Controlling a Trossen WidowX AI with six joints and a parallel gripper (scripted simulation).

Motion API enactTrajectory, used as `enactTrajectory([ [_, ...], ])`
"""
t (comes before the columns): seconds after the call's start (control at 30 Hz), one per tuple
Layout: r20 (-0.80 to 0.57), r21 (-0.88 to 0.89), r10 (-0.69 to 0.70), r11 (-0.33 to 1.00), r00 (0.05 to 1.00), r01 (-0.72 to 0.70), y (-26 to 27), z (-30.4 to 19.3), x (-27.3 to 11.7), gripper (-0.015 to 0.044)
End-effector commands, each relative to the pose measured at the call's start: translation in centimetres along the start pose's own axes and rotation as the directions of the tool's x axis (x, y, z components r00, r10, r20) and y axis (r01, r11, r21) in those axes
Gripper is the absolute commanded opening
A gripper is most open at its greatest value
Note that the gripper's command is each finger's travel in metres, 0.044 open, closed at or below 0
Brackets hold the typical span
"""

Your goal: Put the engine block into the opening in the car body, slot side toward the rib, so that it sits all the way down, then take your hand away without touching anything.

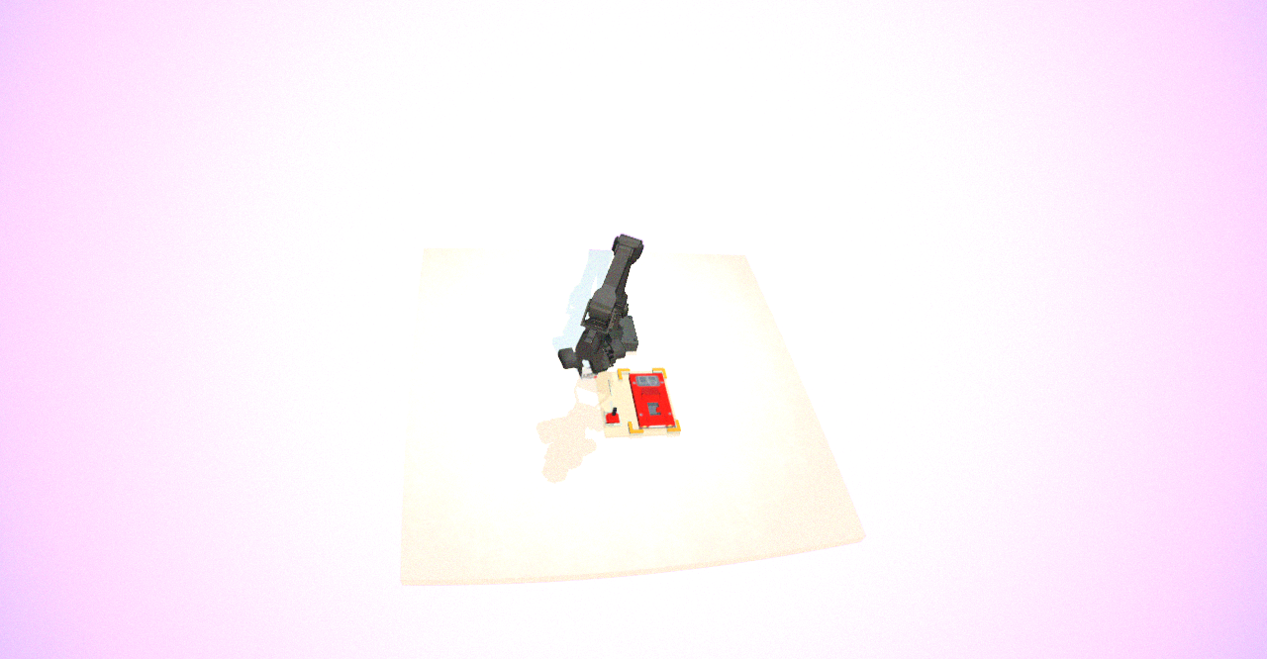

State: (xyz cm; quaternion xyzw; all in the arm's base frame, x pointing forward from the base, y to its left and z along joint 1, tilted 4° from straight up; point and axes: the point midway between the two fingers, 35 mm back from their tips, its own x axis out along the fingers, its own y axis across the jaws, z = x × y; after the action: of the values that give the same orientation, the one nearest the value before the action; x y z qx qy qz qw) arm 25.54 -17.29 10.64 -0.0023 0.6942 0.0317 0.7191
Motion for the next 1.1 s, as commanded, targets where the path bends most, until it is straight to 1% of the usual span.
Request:
enactTrajectory([
  [0.0, 0.032, -0.002, 0.006, 1.000, 0.999, -0.005, 0.0, -0.2, 0.0, 0.0000],
  [0.13, 0.117, 0.000, 0.009, 1.000, 0.993, -0.009, 0.0, -0.5, 0.1, 0.0000],
  [0.33, 0.307, 0.004, 0.014, 1.000, 0.952, -0.016, 0.0, -1.1, 0.4, 0.0000],
  [0.5, 0.463, 0.004, 0.014, 1.000, 0.886, -0.018, -0.1, -1.6, 0.7, 0.0000],
  [0.7, 0.628, -0.001, 0.006, 1.000, 0.778, -0.007, 0.0, -2.3, 0.9, 0.0000],
  [0.77, 0.645, -0.002, 0.004, 1.000, 0.764, -0.004, 0.0, -2.4, 0.9, 0.0000],
  [1.07, 0.648, -0.002, 0.004, 1.000, 0.761, -0.004, 0.0, -2.4, 1.0, 0.0000],
])
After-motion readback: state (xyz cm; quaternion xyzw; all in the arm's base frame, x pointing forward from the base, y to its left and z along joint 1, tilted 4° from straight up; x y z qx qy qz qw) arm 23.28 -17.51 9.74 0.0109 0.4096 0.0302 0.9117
